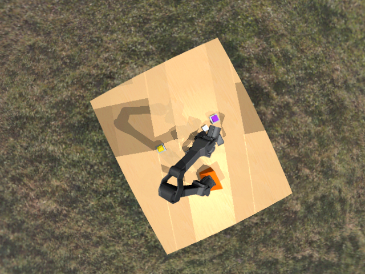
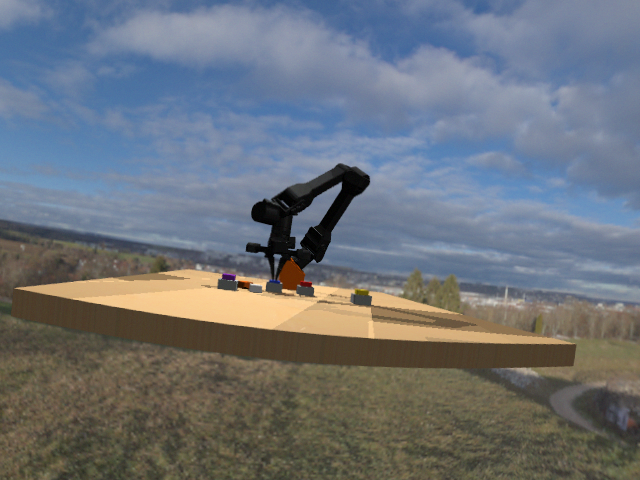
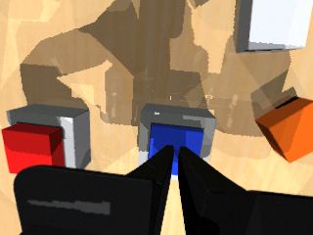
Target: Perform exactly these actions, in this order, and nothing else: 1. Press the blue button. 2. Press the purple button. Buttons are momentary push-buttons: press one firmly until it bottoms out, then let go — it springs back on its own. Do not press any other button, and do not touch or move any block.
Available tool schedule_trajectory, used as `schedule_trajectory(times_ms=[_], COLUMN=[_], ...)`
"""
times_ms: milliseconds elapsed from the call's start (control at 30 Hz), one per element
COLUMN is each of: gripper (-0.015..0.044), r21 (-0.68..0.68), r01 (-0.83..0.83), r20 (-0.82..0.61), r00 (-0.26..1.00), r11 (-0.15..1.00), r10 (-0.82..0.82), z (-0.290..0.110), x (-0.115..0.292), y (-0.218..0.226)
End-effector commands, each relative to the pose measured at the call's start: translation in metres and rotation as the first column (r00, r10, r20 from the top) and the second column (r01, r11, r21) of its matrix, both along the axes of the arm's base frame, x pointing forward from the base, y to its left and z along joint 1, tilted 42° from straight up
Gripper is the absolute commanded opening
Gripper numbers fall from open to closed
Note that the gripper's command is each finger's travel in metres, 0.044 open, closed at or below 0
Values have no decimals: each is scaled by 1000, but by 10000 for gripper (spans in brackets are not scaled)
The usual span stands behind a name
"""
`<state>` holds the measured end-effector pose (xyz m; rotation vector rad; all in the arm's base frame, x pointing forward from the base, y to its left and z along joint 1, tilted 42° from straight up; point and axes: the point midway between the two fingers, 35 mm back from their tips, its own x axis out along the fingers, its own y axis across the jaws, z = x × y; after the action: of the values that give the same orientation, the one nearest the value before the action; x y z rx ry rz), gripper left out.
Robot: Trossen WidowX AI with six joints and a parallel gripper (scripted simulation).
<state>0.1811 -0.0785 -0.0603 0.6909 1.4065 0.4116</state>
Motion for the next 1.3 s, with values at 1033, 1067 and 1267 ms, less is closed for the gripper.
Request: schedule_trajectory(times_ms=[1033, 1067, 1267], gripper=[20, 20, 20], r21=[3, 1, -18], r01=[5, 4, -8], r20=[-8, -13, -56], r00=[1000, 1000, 998], r11=[1000, 1000, 1000], r10=[-5, -4, 7], z=[71, 70, 50], x=[-14, -13, 9], y=[-62, -65, -104])
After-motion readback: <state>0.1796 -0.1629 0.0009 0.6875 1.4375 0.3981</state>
